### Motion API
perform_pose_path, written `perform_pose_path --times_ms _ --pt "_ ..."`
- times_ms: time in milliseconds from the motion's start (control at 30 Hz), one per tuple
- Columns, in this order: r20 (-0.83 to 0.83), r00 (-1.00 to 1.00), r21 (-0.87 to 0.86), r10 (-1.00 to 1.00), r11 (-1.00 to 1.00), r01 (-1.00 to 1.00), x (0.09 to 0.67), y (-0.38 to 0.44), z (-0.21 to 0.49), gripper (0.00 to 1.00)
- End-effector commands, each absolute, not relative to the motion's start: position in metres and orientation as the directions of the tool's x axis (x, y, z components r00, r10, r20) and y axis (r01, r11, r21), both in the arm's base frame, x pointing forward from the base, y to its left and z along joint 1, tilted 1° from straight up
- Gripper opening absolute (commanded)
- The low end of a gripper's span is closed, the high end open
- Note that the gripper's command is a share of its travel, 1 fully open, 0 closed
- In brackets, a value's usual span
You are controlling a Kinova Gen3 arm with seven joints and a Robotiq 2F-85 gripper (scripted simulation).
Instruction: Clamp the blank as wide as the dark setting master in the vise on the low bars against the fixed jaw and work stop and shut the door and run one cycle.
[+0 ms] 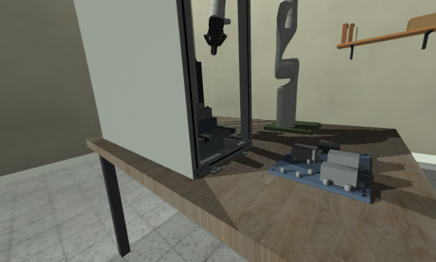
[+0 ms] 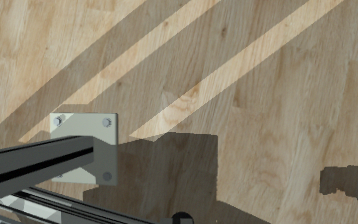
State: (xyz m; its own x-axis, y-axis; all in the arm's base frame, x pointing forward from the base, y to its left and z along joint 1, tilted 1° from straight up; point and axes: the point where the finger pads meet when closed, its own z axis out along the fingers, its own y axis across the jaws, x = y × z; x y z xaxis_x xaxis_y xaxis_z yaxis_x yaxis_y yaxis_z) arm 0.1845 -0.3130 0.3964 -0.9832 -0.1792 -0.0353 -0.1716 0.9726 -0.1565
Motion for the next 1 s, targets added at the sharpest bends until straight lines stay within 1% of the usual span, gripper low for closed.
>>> perform_pose_path --times_ms 0,133,300,700,733,867,967 --pt "-0.005 -0.978 -0.136 -0.21 0.969 -0.208 0.1956 -0.3077 0.3969 0.1" --pt "-0.005 -0.978 -0.136 -0.21 0.969 -0.208 0.1956 -0.3077 0.3969 0.1" --pt "-0.004 -0.977 0.011 -0.213 0.977 -0.213 0.1955 -0.3077 0.3968 0.1" --pt "-0.004 -0.977 0.011 -0.213 0.977 -0.213 0.1955 -0.3077 0.3968 0.1" --pt "-0.039 -0.977 -0.088 -0.209 0.975 -0.205 0.1942 -0.3083 0.3965 0.1" --pt "-0.004 -0.977 0.011 -0.213 0.977 -0.213 0.1965 -0.3074 0.397 0.1" --pt "-0.004 -0.977 0.011 -0.213 0.977 -0.213 0.1965 -0.3074 0.397 0.1"
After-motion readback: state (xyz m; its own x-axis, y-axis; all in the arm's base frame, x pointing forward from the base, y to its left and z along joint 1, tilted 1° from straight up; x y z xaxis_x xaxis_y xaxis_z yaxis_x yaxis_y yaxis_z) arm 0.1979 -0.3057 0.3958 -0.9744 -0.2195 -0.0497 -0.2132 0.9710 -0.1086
